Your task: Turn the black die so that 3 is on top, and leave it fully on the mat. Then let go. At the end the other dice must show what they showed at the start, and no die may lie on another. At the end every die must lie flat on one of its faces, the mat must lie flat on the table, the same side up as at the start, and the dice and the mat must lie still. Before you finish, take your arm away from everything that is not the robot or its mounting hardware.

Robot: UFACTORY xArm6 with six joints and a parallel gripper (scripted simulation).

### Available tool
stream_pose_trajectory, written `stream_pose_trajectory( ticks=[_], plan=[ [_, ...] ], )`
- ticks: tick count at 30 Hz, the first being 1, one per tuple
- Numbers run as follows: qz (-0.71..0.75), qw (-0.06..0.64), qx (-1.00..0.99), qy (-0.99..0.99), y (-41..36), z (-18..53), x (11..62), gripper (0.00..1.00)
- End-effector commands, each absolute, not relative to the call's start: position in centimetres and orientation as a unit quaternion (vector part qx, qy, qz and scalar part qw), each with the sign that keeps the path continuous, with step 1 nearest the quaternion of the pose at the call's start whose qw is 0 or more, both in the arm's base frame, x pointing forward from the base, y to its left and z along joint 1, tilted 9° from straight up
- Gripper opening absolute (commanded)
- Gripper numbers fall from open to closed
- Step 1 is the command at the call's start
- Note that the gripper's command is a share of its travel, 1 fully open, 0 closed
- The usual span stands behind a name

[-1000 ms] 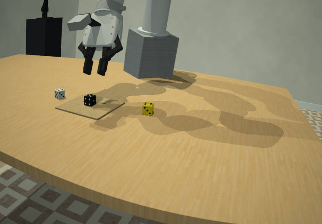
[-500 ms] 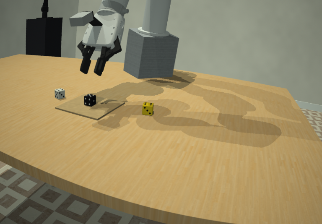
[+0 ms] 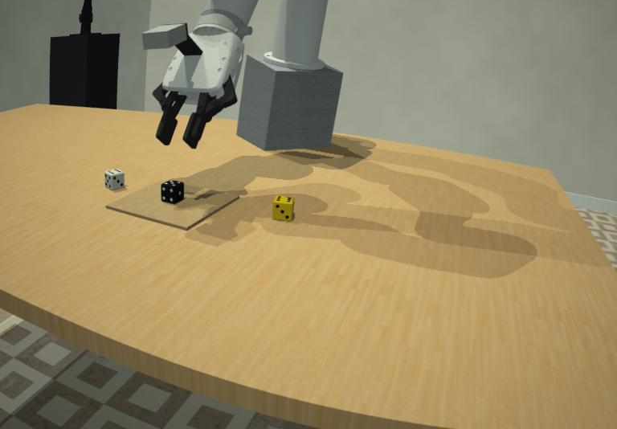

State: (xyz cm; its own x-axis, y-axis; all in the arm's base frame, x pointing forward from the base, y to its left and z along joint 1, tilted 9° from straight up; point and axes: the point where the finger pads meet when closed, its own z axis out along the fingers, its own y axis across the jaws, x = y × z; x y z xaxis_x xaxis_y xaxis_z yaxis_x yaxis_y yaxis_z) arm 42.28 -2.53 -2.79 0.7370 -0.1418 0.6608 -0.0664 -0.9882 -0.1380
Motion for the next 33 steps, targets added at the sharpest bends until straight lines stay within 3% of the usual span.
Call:
stream_pose_trajectory(
  ticks=[1, 33],
  plan=[
    [-0.399, 0.048, -0.914, 0.058, -2.47, -2.76, 42.4, 0.42],
    [-0.432, 0.038, -0.899, 0.06, -2.79, -2.97, 42.07, 0.42]
  ],
)
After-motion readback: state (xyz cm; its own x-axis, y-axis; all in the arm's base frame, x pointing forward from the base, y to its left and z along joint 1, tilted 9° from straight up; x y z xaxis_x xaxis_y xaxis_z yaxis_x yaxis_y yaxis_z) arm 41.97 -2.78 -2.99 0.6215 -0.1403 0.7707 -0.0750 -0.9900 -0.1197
